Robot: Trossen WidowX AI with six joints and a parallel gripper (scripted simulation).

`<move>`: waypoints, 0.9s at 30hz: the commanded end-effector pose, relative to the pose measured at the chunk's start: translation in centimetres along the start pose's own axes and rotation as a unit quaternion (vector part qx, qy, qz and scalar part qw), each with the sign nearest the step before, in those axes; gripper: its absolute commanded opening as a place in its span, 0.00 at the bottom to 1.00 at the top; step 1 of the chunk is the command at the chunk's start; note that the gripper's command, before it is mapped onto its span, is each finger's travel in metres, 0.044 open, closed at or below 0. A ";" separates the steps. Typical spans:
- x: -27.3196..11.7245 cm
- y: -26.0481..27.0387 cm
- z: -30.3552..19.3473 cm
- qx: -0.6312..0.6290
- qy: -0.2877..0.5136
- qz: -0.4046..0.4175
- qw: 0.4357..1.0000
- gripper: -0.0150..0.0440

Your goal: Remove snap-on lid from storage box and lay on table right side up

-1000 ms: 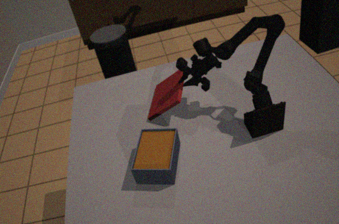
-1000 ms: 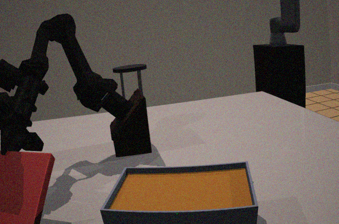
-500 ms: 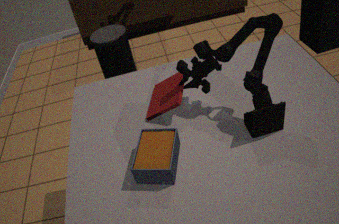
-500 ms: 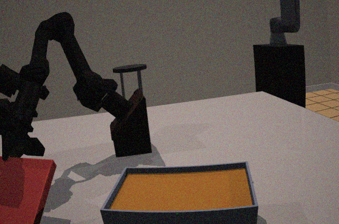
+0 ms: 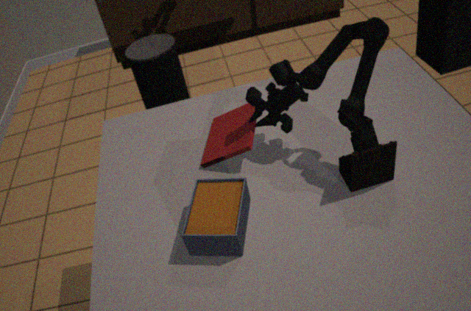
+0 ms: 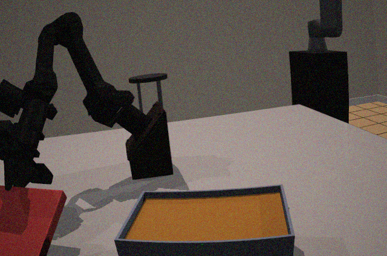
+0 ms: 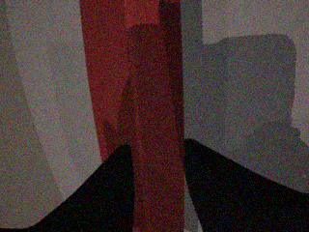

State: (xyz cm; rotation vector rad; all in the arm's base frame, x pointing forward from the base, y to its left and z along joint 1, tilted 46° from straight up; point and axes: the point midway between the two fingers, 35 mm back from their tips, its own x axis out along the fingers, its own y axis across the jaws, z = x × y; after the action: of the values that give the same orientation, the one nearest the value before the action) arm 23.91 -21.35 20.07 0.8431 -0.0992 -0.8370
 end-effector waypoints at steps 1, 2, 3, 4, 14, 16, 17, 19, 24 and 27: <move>0.4 -1.0 -0.2 -0.002 0.002 -0.012 1.000 0.25; 0.4 -1.0 -0.2 -0.002 0.002 -0.012 1.000 0.25; 0.5 -1.1 -0.2 -0.002 0.002 -0.012 1.000 0.25; 0.5 -1.2 -0.2 -0.002 0.002 -0.012 1.000 0.25; 1.0 -1.8 -0.2 -0.002 0.002 -0.012 1.000 0.25; 0.7 -0.9 0.0 -0.001 0.001 -0.009 1.000 0.34; 0.7 -0.9 0.0 -0.002 0.002 -0.012 1.000 0.39; 0.7 -0.9 0.0 -0.002 0.002 -0.012 1.000 0.48; 0.7 -0.9 0.0 -0.002 0.002 -0.012 1.000 0.70; 0.6 -1.0 0.0 -0.002 0.002 -0.012 1.000 0.76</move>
State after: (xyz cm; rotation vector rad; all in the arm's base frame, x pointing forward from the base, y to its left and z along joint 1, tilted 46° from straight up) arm 23.80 -22.20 19.27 0.8432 -0.0850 -0.8565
